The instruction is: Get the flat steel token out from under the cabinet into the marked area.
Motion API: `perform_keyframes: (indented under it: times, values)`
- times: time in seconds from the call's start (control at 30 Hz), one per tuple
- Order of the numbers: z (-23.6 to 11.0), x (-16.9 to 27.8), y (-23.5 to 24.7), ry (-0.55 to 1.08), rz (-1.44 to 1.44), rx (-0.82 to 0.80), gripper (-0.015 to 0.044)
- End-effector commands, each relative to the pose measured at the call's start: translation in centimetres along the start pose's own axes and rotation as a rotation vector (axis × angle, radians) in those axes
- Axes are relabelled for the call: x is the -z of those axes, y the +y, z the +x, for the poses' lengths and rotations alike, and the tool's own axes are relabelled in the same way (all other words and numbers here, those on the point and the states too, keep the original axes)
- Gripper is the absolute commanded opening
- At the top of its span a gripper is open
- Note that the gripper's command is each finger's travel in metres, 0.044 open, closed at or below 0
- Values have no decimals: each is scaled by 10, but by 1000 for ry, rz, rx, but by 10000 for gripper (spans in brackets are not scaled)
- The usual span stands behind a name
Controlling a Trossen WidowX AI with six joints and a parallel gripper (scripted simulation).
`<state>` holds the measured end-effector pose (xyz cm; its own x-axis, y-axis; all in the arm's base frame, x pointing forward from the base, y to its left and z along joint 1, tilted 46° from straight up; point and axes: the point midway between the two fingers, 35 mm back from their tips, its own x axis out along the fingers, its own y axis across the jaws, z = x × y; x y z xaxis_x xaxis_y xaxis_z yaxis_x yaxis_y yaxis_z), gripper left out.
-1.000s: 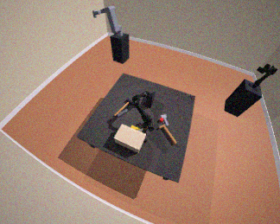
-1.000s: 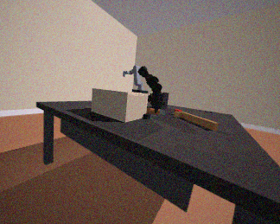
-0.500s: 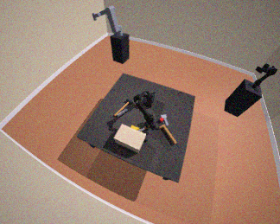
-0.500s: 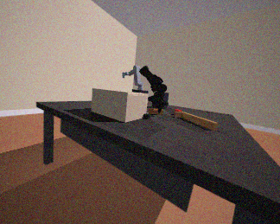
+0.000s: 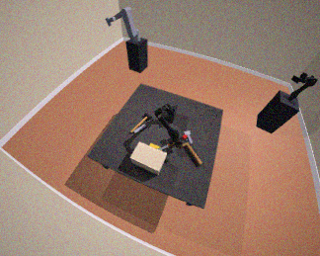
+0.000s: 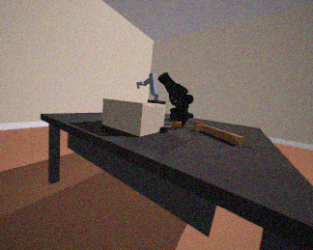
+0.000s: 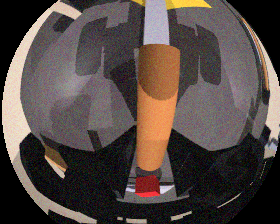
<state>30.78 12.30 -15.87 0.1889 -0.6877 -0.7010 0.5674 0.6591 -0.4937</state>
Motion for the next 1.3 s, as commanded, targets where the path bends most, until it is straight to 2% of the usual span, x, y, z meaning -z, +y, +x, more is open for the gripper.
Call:
perform_keyframes:
  times: [0.0,0.33,0.93,1.27]
  values:
    - [1,12,0,-3,-6,3,0]
    - [1,32,1,-2,-6,3,0]
    - [-21,31,-3,-1,-17,2,0]
    - [-22,31,-7,-1,-16,2,0]
